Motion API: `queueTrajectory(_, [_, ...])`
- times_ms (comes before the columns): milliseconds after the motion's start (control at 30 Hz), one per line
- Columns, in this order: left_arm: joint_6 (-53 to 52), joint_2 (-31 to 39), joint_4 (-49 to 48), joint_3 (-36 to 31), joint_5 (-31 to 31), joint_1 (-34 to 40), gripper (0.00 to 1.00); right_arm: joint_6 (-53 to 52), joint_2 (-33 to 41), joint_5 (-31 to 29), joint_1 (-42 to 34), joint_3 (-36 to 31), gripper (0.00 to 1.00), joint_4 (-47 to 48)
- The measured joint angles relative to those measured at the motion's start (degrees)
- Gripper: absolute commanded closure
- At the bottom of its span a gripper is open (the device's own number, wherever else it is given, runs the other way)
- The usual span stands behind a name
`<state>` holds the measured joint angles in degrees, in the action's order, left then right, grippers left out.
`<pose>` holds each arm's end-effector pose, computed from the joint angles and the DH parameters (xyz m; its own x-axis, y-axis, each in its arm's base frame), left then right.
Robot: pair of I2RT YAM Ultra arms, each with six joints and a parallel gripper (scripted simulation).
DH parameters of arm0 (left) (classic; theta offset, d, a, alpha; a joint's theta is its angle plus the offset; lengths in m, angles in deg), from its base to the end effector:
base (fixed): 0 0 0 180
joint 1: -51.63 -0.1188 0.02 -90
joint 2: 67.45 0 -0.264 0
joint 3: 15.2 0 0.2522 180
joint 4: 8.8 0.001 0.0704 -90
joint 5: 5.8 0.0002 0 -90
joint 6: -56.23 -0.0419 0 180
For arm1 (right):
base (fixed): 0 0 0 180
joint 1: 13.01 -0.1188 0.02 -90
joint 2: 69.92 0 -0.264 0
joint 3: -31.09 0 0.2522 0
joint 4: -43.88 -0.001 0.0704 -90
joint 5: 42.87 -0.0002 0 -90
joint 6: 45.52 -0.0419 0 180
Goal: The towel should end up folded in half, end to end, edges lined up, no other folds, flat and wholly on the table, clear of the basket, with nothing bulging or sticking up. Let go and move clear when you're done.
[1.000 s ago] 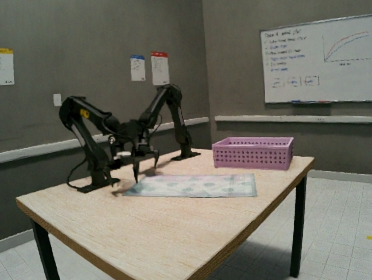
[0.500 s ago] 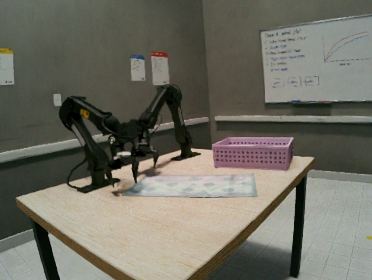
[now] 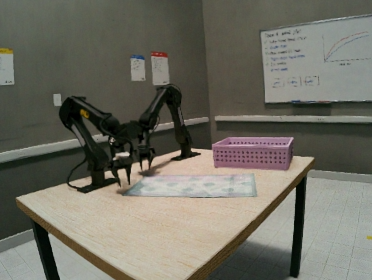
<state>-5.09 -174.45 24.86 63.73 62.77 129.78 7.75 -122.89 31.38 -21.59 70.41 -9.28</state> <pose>0.0922 -0.3601 0.1561 -0.5788 0.5832 -0.5700 0.6813 0.7299 0.0550 0.1494 0.0120 0.1682 -0.7511 0.4688 -0.4648 0.5132 0.8575 0.0355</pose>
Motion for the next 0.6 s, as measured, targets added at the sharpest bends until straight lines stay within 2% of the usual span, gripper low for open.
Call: queueTrajectory(600, [-0.1, -3.8, -5.7, -2.7, 0.2, -0.2, 0.66, -0.3, -2.3, -0.1, -0.2, -7.3, 0.66, 8.9])
